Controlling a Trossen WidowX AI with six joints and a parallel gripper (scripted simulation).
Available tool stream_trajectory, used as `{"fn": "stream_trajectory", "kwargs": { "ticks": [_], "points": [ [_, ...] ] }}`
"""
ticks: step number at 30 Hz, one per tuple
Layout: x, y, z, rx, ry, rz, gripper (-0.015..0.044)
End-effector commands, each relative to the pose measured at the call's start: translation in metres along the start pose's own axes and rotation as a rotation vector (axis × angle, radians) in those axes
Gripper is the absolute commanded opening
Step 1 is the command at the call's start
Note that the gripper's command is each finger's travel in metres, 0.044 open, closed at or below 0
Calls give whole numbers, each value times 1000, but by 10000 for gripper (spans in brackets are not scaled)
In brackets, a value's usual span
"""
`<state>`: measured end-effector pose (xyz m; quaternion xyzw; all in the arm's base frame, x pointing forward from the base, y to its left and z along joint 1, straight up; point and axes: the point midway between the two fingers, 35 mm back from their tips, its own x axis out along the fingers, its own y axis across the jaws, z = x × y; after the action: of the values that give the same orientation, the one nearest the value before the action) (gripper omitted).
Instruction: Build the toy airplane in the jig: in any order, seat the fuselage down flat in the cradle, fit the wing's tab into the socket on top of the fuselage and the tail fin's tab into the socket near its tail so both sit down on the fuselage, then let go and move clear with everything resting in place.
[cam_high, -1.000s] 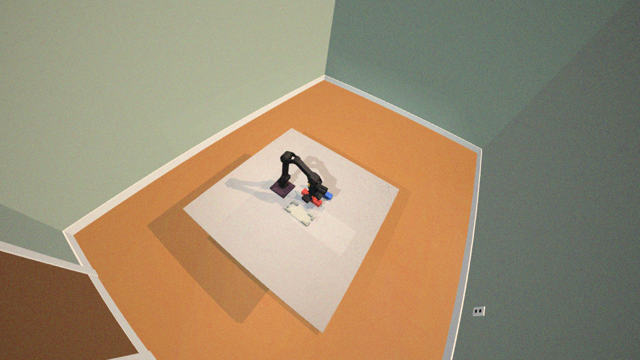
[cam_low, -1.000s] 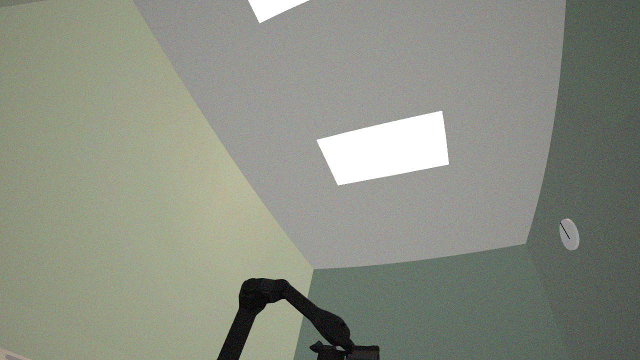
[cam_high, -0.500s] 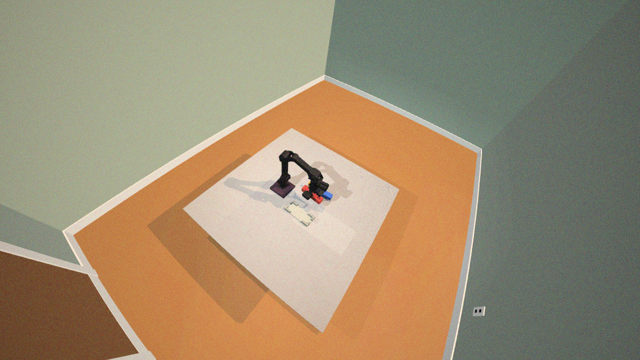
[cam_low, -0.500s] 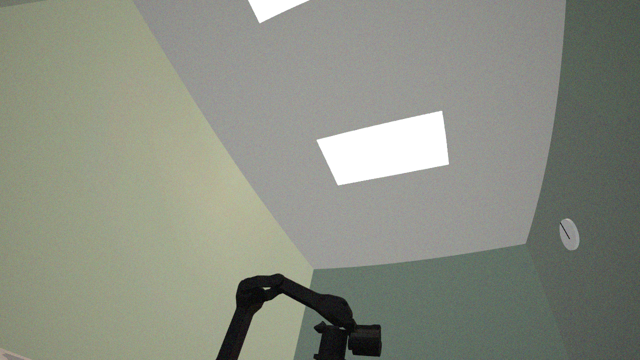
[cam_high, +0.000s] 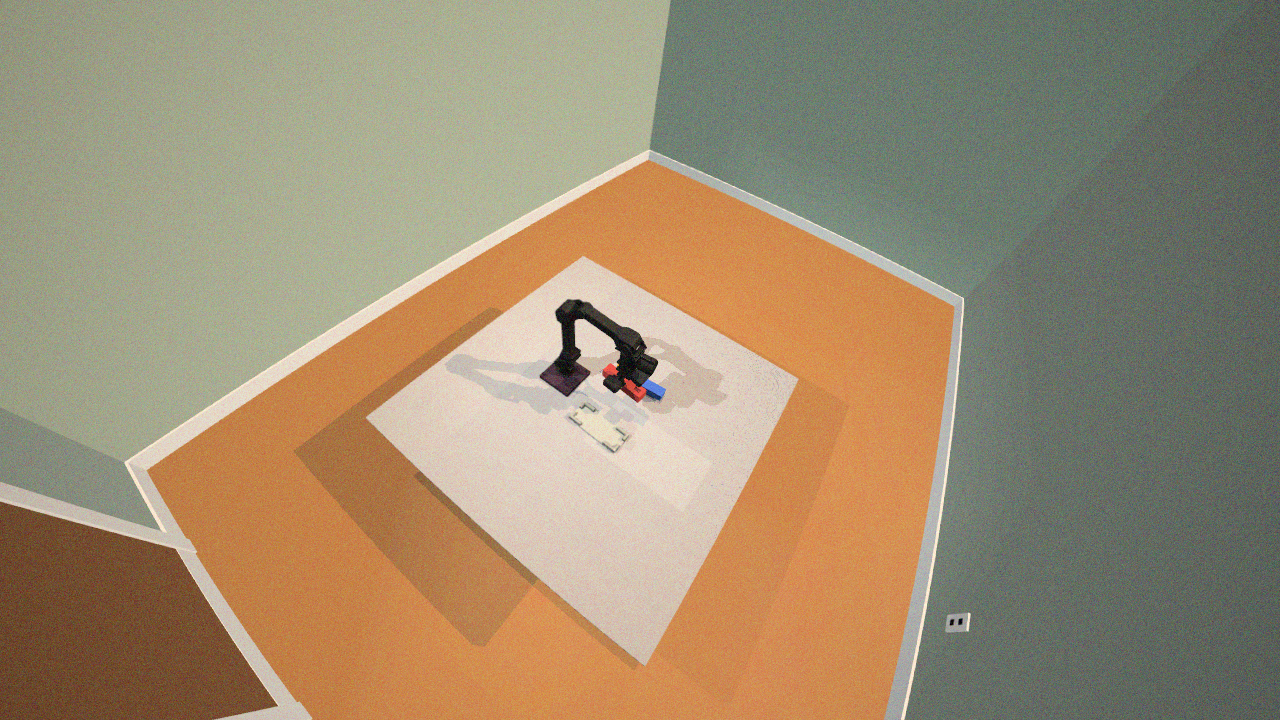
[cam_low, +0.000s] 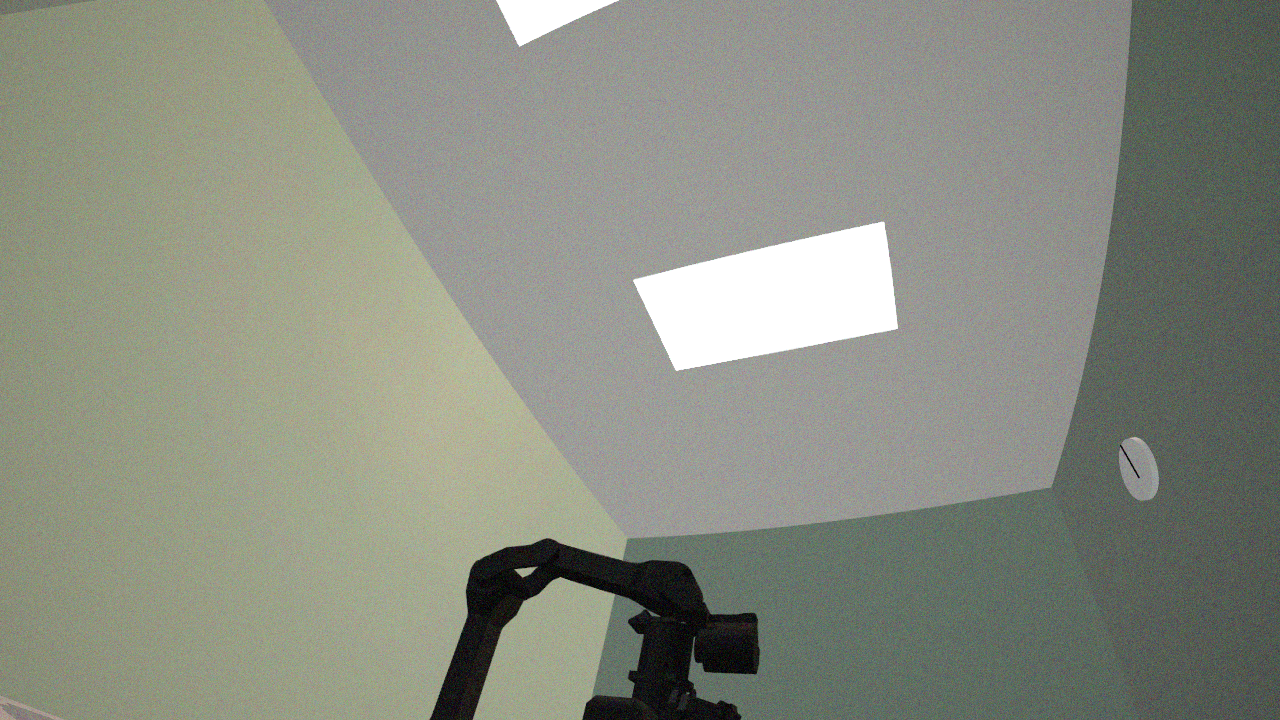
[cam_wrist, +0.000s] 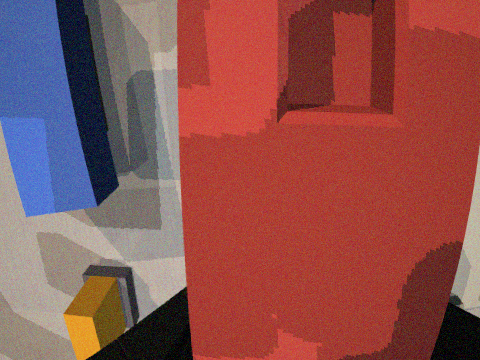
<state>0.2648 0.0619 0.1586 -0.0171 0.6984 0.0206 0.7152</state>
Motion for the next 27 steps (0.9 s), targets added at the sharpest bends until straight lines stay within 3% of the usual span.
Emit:
{"fn": "stream_trajectory", "kwargs": {
  "ticks": [1, 27],
  "points": [
    [-1, -6, 2, -3, -2, -2, 0],
    [32, -80, 19, -26, -4, -9, 0]
  ]
}}
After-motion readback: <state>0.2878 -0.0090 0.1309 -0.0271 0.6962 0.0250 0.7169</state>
